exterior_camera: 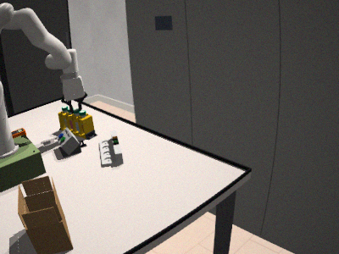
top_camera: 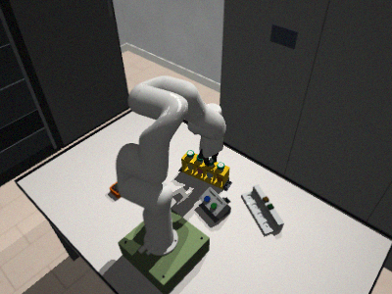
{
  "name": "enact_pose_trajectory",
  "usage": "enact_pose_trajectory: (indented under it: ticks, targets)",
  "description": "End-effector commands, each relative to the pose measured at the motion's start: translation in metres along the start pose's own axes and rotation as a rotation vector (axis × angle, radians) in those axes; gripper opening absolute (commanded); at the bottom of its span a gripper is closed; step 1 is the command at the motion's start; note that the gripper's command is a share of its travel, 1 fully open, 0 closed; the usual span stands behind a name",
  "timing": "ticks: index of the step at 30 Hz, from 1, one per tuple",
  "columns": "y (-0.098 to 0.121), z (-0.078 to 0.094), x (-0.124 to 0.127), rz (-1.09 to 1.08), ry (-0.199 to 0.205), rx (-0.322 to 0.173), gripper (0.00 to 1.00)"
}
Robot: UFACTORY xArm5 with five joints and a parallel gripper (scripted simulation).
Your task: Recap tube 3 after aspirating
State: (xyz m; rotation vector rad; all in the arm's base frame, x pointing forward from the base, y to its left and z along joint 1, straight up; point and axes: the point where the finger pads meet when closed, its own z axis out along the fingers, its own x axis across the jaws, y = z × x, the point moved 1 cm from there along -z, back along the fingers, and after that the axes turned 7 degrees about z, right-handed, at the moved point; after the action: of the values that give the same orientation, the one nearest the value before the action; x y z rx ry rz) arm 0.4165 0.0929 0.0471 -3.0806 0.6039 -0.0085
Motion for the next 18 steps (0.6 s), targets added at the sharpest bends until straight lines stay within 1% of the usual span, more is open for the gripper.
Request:
enact_pose_trajectory:
  ticks: [1,4,6,18]
  targets:
    - [-0.0006,-0.0011,0.0008,-0.249,0.005,-0.002,0.0]
    - [-0.0006,-0.0012,0.0008,-0.399,0.004,-0.002,0.0]
    - [-0.0006,-0.0012,0.0008,-0.399,0.004,-0.002,0.0]
    - [-0.0006,-0.0015,0.0008,-0.999,0.004,-0.003,0.0]
